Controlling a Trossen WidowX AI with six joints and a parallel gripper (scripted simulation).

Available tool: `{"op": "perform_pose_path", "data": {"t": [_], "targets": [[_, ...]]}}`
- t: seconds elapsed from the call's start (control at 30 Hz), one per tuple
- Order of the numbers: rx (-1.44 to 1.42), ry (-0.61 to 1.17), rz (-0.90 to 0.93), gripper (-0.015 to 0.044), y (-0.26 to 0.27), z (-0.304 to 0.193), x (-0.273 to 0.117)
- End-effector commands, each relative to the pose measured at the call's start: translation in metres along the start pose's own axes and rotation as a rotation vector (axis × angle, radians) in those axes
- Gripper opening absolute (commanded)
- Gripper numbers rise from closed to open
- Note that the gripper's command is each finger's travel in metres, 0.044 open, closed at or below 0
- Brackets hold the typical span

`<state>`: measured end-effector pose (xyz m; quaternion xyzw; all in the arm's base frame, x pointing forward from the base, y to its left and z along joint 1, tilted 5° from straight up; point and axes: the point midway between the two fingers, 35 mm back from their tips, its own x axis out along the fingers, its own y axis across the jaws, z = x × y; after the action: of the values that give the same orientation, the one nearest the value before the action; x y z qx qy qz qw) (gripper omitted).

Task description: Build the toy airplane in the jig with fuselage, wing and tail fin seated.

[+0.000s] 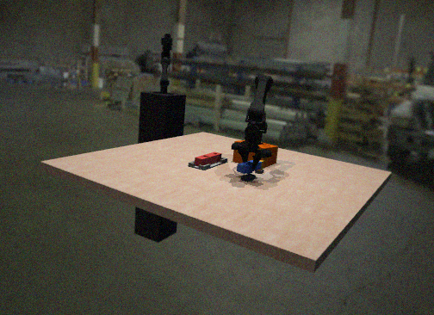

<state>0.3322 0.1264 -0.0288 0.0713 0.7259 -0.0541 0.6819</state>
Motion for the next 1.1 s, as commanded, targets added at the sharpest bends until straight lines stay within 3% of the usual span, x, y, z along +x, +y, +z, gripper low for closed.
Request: {"op": "perform_pose_path", "data": {"t": [0.0, 0.83, 1.07], "targets": [[-0.002, -0.009, 0.007, 0.0, 0.002, 0.002, -0.017], [-0.002, -0.009, 0.006, 0.0, -0.001, -0.003, -0.096], [0.022, -0.01, 0.006, 0.0, -0.006, -0.001, -0.097]]}}
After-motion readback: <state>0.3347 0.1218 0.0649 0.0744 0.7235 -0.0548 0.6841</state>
